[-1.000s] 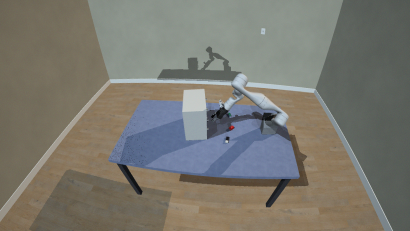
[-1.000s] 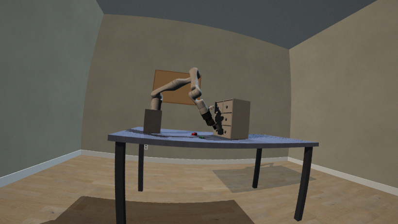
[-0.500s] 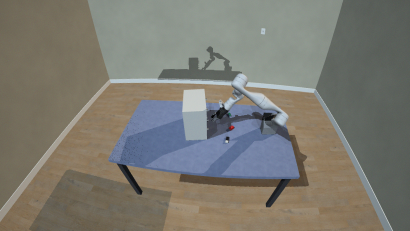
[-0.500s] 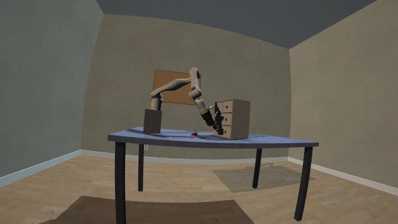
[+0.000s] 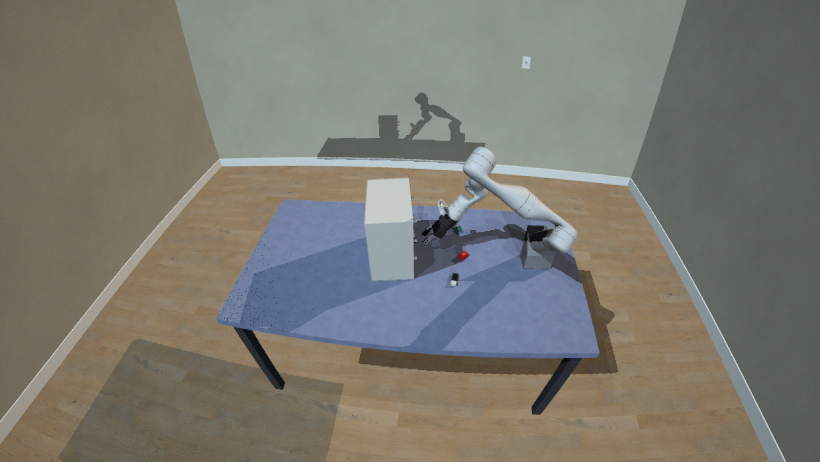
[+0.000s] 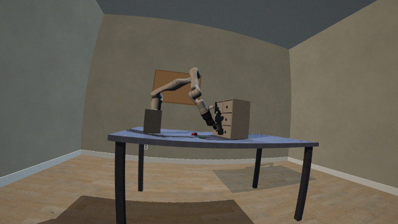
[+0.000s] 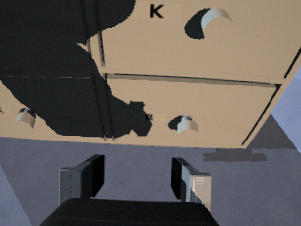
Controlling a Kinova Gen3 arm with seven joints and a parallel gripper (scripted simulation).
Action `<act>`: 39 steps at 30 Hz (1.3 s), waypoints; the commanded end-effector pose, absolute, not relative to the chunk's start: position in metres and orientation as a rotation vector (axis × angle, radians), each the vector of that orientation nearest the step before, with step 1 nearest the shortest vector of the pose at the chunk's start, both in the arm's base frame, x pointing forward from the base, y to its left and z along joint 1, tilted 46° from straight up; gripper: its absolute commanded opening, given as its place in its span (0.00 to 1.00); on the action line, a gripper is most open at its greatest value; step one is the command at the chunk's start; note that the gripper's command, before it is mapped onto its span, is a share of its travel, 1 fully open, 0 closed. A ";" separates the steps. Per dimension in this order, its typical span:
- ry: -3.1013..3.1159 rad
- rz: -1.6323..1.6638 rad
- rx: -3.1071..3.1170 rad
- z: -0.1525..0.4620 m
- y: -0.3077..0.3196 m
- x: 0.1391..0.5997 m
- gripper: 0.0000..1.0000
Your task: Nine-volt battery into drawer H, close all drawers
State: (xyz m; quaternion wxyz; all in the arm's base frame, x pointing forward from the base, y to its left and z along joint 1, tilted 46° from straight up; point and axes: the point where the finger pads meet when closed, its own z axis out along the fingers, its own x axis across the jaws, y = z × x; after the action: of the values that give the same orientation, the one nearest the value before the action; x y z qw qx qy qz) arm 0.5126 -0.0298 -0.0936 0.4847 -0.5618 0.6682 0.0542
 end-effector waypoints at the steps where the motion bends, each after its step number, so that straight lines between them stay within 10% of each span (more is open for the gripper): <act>1: 1.628 0.131 -1.375 -0.096 -0.028 0.511 1.00; 39: 1.638 0.133 -1.366 -0.077 -0.049 0.512 1.00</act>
State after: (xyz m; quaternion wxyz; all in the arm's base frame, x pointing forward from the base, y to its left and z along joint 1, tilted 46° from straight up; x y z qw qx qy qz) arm 0.5094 -0.0346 -0.0887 0.4818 -0.5642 0.6679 0.0586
